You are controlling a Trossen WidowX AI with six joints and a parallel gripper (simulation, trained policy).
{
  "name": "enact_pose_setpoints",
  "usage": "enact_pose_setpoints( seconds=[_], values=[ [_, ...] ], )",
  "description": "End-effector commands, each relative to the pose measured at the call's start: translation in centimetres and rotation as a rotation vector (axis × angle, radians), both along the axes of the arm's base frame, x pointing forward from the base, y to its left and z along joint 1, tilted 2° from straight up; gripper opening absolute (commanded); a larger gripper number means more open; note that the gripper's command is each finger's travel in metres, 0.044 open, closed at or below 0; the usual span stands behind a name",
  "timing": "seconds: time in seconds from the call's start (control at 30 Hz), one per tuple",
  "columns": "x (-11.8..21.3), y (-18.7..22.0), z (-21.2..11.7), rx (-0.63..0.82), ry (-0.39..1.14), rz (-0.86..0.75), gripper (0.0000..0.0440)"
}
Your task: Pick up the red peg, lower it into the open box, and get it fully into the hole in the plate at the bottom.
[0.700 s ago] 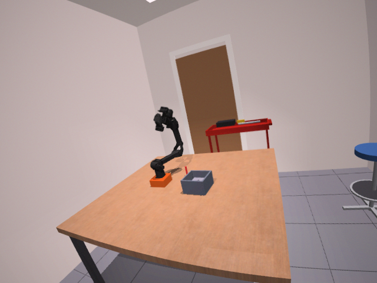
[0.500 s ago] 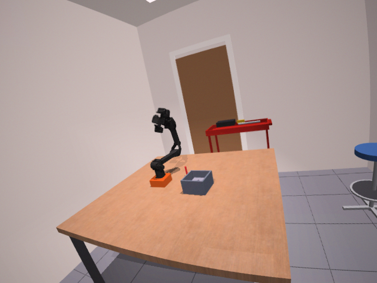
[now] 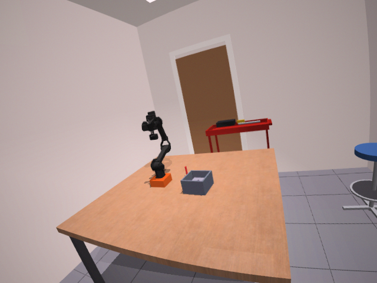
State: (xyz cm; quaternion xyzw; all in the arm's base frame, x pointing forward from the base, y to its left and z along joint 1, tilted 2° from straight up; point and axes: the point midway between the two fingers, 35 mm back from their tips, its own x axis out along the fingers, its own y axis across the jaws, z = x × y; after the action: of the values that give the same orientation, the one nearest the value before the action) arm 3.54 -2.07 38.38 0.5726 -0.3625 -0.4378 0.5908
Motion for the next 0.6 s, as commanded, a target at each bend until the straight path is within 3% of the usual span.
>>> enact_pose_setpoints(
  seconds=[0.0, 0.57],
  values=[
    [0.2, -1.4, -1.4, 0.097, 0.007, 0.043, 0.0440],
    [3.5, -5.0, -8.6, 0.540, 0.231, 0.356, 0.0440]
  ],
)
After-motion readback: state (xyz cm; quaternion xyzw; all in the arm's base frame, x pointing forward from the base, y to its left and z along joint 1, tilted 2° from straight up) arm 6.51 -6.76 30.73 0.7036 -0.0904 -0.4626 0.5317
